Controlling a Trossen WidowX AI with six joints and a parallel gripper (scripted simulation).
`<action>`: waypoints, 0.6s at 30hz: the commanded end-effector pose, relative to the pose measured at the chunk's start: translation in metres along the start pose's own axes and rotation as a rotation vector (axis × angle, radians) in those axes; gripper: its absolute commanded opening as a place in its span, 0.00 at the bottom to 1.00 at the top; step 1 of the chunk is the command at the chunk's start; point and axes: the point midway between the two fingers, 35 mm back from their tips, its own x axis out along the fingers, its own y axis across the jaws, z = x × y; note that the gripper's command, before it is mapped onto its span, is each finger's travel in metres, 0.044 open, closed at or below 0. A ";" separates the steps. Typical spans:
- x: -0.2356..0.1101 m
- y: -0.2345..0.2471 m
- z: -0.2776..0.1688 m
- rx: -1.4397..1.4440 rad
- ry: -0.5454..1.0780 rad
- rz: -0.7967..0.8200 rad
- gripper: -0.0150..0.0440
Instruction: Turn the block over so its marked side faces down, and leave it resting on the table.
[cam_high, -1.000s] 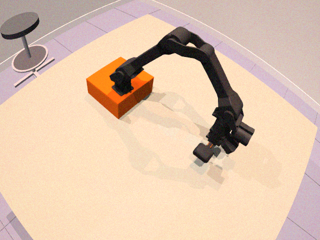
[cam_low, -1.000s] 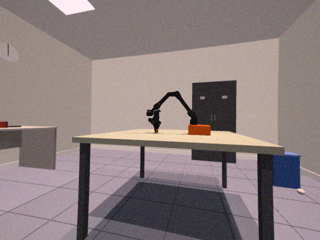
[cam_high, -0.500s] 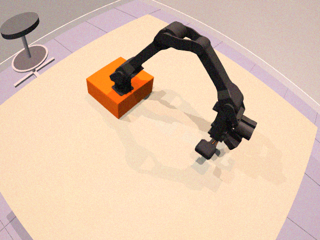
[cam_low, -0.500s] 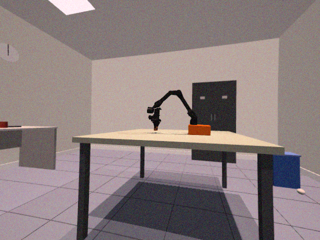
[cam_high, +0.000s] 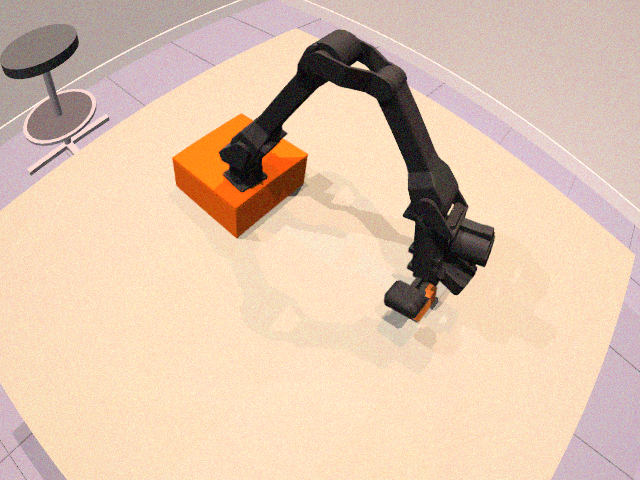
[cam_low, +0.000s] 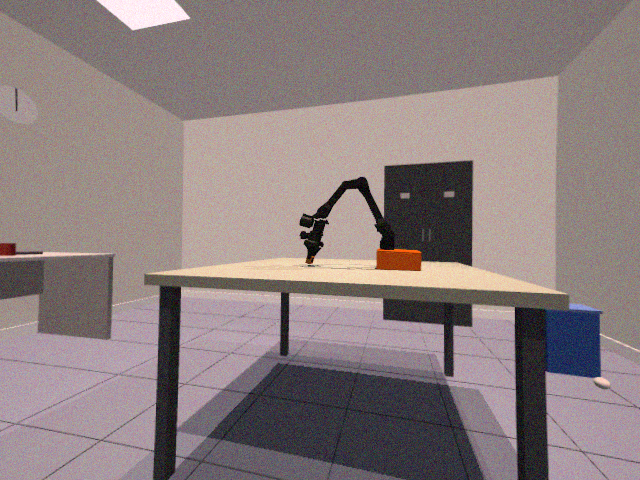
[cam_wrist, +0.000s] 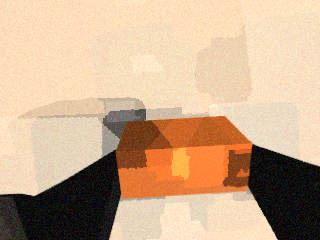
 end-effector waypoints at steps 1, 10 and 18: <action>-0.001 0.000 0.001 0.003 -0.059 -0.003 0.25; -0.001 0.000 -0.003 0.006 -0.194 -0.002 0.25; -0.006 -0.001 -0.009 0.011 -0.312 0.001 0.25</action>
